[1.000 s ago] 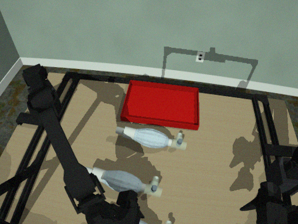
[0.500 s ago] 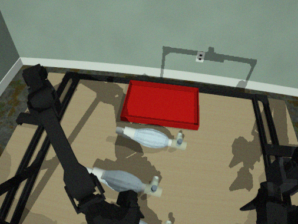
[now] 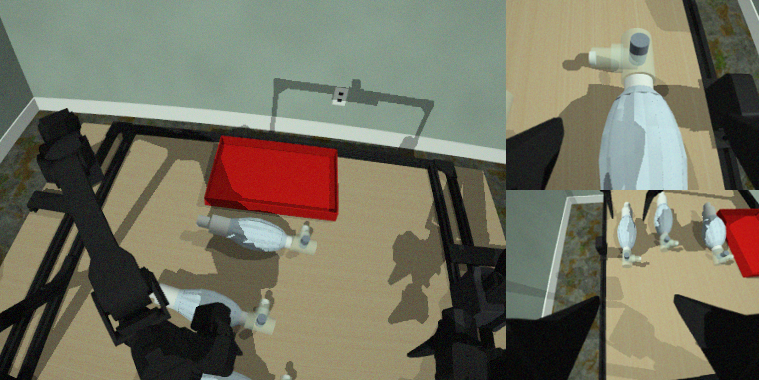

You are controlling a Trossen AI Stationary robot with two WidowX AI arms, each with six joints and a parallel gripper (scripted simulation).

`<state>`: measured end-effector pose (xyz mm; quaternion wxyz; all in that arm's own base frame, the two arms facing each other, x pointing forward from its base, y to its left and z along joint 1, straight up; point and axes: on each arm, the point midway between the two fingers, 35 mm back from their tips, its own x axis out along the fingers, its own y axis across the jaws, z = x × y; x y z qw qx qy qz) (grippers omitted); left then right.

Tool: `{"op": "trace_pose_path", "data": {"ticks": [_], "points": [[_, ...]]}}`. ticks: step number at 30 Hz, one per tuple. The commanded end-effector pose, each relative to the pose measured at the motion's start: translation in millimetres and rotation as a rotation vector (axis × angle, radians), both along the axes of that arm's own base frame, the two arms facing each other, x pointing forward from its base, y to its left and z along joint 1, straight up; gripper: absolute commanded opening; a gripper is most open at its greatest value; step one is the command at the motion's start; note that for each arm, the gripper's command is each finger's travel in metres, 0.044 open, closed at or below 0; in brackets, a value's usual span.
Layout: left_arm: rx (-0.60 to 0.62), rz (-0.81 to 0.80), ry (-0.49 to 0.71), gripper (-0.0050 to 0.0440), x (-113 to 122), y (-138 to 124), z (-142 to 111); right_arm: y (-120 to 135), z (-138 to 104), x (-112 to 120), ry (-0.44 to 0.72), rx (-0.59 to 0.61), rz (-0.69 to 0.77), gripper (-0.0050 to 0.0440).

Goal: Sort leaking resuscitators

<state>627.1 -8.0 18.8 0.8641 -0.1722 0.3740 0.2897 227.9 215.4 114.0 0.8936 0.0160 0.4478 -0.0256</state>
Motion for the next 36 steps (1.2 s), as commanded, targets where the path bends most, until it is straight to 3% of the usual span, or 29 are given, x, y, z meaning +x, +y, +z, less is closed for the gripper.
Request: {"op": "trace_pose_path", "data": {"ticks": [1,4,36], "points": [[-0.004,-0.001,-0.04,0.044,8.9,-1.0,17.3,-0.3,-0.2,-0.2,0.002,0.0,0.0,0.044],[0.0,-0.001,0.001,0.044,9.0,-0.8,16.7,0.0,-0.1,0.1,0.001,0.001,-0.001,0.044],[0.0,-0.001,0.002,0.044,9.4,-1.5,16.5,-0.4,-0.4,0.0,0.002,-0.002,-0.001,0.044]]}}
